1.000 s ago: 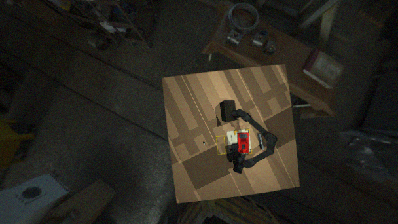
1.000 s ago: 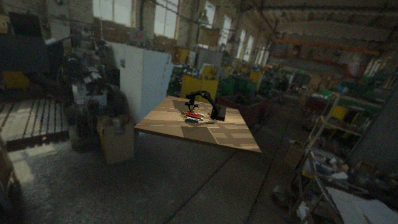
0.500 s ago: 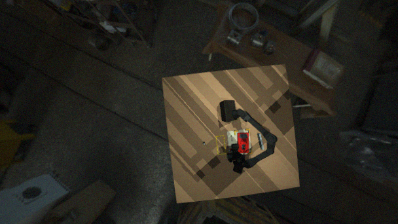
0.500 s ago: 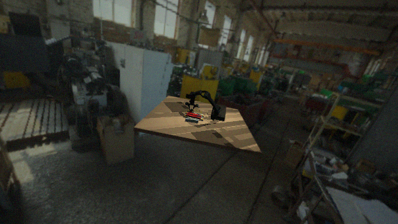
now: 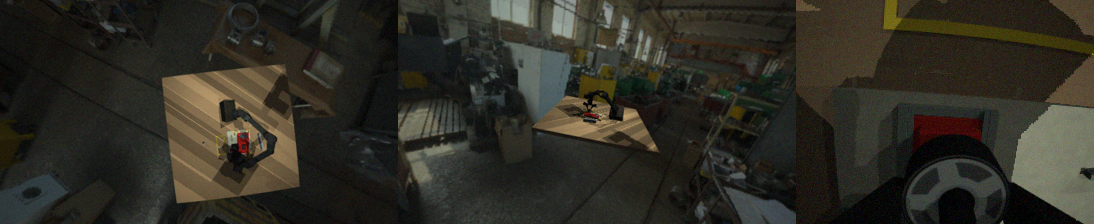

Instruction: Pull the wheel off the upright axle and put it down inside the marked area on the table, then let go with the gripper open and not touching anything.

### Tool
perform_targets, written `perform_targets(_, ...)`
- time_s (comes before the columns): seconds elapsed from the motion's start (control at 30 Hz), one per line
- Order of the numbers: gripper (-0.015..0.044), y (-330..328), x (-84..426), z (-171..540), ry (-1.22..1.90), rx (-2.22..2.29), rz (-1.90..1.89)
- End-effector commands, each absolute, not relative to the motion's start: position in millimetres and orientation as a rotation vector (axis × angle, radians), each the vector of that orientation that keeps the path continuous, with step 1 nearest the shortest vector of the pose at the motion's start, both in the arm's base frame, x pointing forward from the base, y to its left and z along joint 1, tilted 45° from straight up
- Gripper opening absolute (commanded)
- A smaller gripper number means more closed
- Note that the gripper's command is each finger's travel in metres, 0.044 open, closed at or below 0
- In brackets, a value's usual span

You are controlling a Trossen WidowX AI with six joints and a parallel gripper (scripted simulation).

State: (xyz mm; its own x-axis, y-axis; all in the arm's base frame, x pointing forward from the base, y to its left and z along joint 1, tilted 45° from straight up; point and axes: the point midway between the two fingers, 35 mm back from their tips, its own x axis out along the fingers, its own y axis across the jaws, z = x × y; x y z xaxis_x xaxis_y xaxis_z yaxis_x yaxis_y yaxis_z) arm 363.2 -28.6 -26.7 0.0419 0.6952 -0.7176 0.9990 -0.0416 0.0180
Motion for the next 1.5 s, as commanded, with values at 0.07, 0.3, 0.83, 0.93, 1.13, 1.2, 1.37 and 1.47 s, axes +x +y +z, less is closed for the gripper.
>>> perform_targets(0.07, 0.0000, -35, 363, -23, 1.695, 1.797, -0.741)
perform_targets(0.3, 0.0000, -36, 363, -21, 1.695, 1.798, -0.741)
perform_targets(0.83, 0.0000, -40, 363, -17, 1.693, 1.801, -0.742)
perform_targets(0.93, 0.0000, -41, 363, -17, 1.693, 1.801, -0.742)
perform_targets(1.13, 0.0000, -42, 363, -15, 1.692, 1.802, -0.742)
perform_targets(1.2, 0.0000, -43, 363, -15, 1.692, 1.802, -0.742)
perform_targets(1.37, 0.0000, -44, 362, -14, 1.691, 1.803, -0.743)
perform_targets(1.47, 0.0000, -45, 362, -13, 1.691, 1.803, -0.743)
